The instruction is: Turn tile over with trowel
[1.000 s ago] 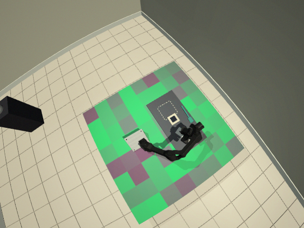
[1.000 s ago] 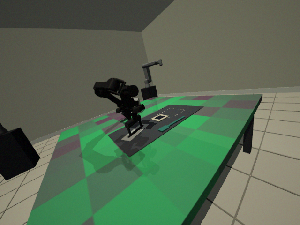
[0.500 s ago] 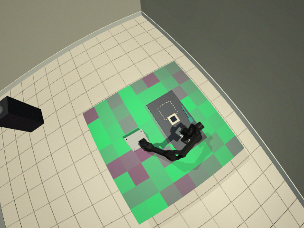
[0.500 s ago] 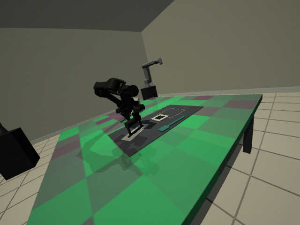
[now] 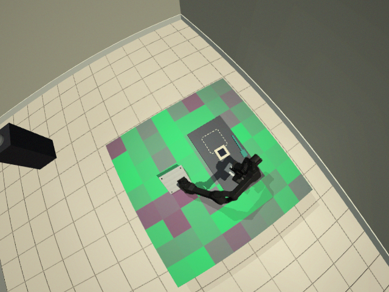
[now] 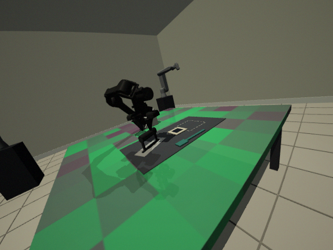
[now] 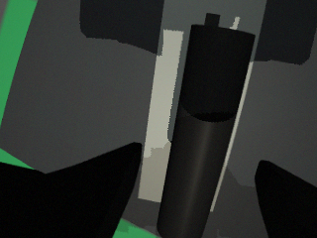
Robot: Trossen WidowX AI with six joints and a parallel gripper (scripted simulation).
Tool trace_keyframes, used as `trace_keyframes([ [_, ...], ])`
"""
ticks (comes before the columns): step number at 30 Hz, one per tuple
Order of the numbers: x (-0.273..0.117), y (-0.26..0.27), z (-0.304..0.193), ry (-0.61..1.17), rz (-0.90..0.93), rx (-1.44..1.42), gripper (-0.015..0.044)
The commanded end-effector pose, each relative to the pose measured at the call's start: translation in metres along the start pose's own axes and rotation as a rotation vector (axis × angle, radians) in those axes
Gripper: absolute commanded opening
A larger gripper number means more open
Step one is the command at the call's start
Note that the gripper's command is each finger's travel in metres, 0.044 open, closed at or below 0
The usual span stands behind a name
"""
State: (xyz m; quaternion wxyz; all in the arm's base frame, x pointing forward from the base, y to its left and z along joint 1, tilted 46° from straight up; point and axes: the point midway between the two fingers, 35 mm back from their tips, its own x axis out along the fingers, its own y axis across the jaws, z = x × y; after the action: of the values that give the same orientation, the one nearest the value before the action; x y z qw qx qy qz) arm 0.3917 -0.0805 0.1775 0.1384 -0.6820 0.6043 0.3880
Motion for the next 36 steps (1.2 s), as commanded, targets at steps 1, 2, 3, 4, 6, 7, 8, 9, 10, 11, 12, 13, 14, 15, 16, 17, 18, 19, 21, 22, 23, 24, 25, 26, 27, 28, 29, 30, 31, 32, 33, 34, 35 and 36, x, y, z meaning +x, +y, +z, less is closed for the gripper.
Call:
trace_keyframes([
  [1, -0.011, 0.001, 0.000, 0.000, -0.002, 0.002, 0.0270],
  [2, -0.011, 0.001, 0.000, 0.000, -0.002, 0.002, 0.0270],
  [3, -0.011, 0.001, 0.000, 0.000, -0.002, 0.002, 0.0270],
  [4, -0.010, 0.000, 0.000, 0.005, -0.010, -0.003, 0.0296],
  [6, -0.020, 0.001, 0.001, 0.012, -0.026, -0.017, 0.0300],
  [7, -0.022, 0.001, 0.002, 0.013, -0.029, -0.019, 0.0300],
  [8, -0.022, 0.001, 0.002, 0.013, -0.029, -0.019, 0.0300],
  [9, -0.022, 0.001, 0.002, 0.013, -0.029, -0.019, 0.0300],
  [10, -0.022, 0.001, 0.002, 0.013, -0.029, -0.019, 0.0300],
  [11, -0.022, 0.001, 0.002, 0.012, -0.030, -0.016, 0.0300],
  [12, -0.023, 0.001, 0.002, 0.011, -0.033, -0.008, 0.0300],
  [13, -0.023, 0.002, 0.002, 0.008, -0.038, 0.007, 0.0300],
  [14, -0.024, 0.002, 0.002, 0.005, -0.044, 0.027, 0.0300],
  [15, -0.025, 0.002, 0.002, 0.001, -0.052, 0.051, 0.0300],
  [16, -0.026, 0.002, 0.002, -0.003, -0.059, 0.070, 0.0300],
  [17, -0.026, 0.002, 0.002, -0.006, -0.063, 0.084, 0.0300],
  [18, -0.026, 0.003, 0.002, -0.009, -0.066, 0.099, 0.0300],
  [19, -0.025, 0.003, 0.002, -0.013, -0.070, 0.120, 0.0300],
  [21, -0.024, 0.003, 0.002, -0.024, -0.081, 0.177, 0.0300],
  [22, -0.023, 0.003, 0.003, -0.031, -0.087, 0.210, 0.0300],
  [23, -0.023, 0.004, 0.003, -0.038, -0.093, 0.243, 0.0300],
  [24, -0.022, 0.004, 0.003, -0.045, -0.099, 0.276, 0.0300],
  [25, -0.021, 0.004, 0.003, -0.052, -0.105, 0.309, 0.0300],
  [26, -0.021, 0.004, 0.004, -0.059, -0.111, 0.342, 0.0300],
  [27, -0.020, 0.004, 0.004, -0.066, -0.117, 0.375, 0.0300],
  [28, -0.020, 0.005, 0.004, -0.074, -0.122, 0.408, 0.0300],
  [29, -0.019, 0.005, 0.004, -0.081, -0.128, 0.441, 0.0300],
  [30, -0.018, 0.005, 0.004, -0.089, -0.133, 0.473, 0.0300],
  [31, -0.018, 0.005, 0.005, -0.097, -0.139, 0.505, 0.0300],
  [32, -0.017, 0.006, 0.006, -0.106, -0.144, 0.536, 0.0300],
  [33, -0.017, 0.006, 0.006, -0.115, -0.149, 0.567, 0.0300],
  [34, -0.016, 0.006, 0.007, -0.124, -0.154, 0.598, 0.0300],
  [35, -0.016, 0.006, 0.007, -0.133, -0.159, 0.630, 0.0300],
  [36, -0.015, 0.006, 0.008, -0.142, -0.164, 0.661, 0.0300],
])
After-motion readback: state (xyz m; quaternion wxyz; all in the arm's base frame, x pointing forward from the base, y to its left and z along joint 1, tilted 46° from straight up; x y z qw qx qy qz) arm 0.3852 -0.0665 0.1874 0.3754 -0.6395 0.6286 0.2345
